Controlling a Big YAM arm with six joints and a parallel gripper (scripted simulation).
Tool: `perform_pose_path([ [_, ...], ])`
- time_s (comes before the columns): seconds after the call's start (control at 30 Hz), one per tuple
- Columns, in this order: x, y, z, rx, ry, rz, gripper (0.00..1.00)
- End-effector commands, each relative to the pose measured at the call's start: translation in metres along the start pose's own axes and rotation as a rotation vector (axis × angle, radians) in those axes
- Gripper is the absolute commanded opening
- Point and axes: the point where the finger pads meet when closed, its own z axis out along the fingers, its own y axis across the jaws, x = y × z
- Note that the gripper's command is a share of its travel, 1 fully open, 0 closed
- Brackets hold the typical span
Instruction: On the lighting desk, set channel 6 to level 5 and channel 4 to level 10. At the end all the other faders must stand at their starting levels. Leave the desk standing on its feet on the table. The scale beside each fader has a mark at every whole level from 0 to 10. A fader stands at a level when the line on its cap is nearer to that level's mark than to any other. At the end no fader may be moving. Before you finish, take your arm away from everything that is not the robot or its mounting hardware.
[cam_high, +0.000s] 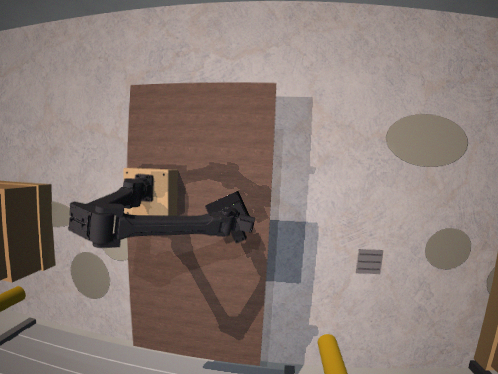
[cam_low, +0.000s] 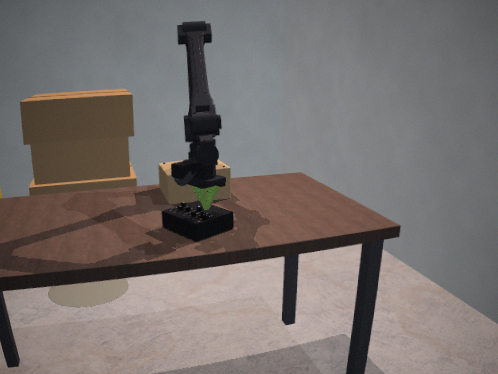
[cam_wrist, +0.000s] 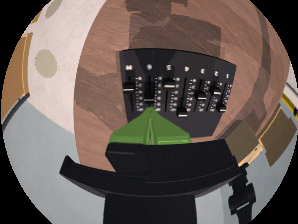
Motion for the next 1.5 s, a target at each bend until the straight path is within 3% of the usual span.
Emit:
perform_pose_path([
  [0.0,-0.013,0.025,-0.035,-0.055,-0.044,0.004,0.00],
  [0.2,-0.012,0.025,-0.053,-0.056,-0.044,0.004,0.00],
  [0.3,-0.006,0.017,-0.039,-0.018,-0.016,0.003,0.00],
  [0.37,-0.006,0.017,-0.039,-0.018,-0.016,0.003,0.00],
  [0.4,0.003,0.003,-0.033,0.004,0.000,0.004,0.00],
  [0.8,0.001,0.006,-0.038,-0.009,-0.010,0.005,0.00],
  [0.83,0.001,0.006,-0.039,-0.010,-0.010,0.005,1.00],
  [0.93,0.000,0.006,-0.040,-0.011,-0.011,0.005,1.00],
  [1.1,-0.012,0.024,-0.068,-0.057,-0.045,0.004,1.00],
  [1.47,-0.011,0.023,-0.119,-0.061,-0.047,0.004,1.00],
])
